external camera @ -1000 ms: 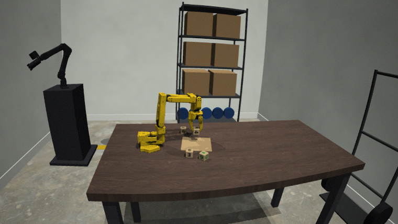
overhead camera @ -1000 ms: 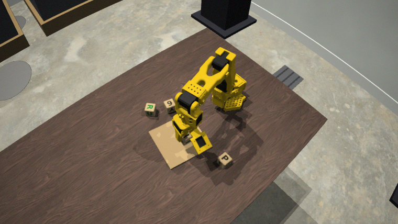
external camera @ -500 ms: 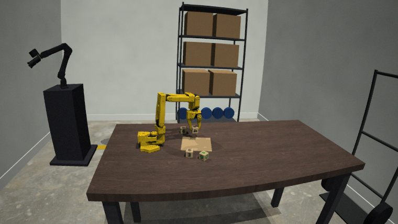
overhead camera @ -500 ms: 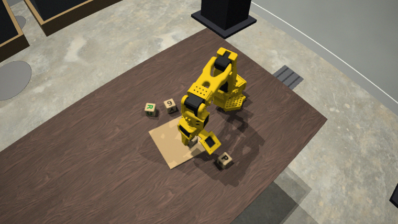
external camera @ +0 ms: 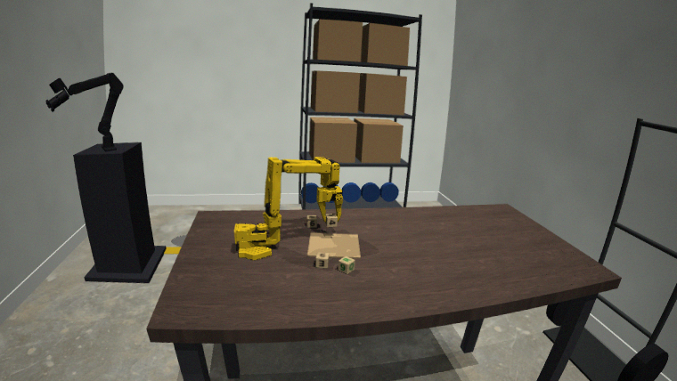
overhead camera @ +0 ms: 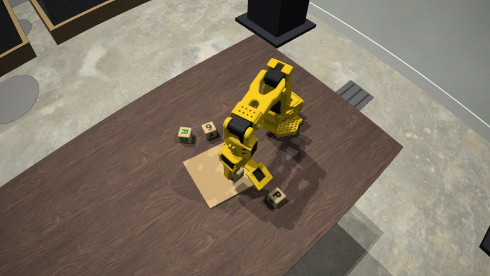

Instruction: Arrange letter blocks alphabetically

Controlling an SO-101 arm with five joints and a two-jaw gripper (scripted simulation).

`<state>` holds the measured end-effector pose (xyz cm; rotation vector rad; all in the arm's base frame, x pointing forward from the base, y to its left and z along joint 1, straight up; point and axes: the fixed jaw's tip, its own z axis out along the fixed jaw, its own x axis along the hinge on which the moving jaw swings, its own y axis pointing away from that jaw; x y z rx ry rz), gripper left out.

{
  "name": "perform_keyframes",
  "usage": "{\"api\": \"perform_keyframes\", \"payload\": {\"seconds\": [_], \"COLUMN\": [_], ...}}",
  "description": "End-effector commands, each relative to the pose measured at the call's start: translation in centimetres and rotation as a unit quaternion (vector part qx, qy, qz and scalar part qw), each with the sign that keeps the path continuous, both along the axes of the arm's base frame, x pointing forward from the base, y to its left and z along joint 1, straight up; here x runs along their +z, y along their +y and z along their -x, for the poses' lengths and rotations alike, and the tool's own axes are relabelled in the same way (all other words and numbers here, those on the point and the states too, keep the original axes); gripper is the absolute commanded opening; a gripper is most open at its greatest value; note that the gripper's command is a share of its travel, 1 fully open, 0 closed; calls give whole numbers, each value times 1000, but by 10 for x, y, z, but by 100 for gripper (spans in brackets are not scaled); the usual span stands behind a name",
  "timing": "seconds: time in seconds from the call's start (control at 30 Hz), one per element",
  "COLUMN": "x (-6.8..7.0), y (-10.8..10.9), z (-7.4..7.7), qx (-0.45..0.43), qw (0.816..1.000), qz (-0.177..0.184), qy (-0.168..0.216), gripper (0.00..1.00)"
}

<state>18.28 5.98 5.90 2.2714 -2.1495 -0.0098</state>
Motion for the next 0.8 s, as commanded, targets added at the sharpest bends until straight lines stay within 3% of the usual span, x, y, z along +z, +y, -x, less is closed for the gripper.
{"api": "perform_keyframes", "payload": {"seconds": [0.0, 0.77], "x": [20, 17], "y": [7, 8], "z": [-11, -11], "qx": [18, 17], "qw": [997, 997], "qz": [-22, -22], "qy": [-67, -67], "gripper": [0, 0]}}
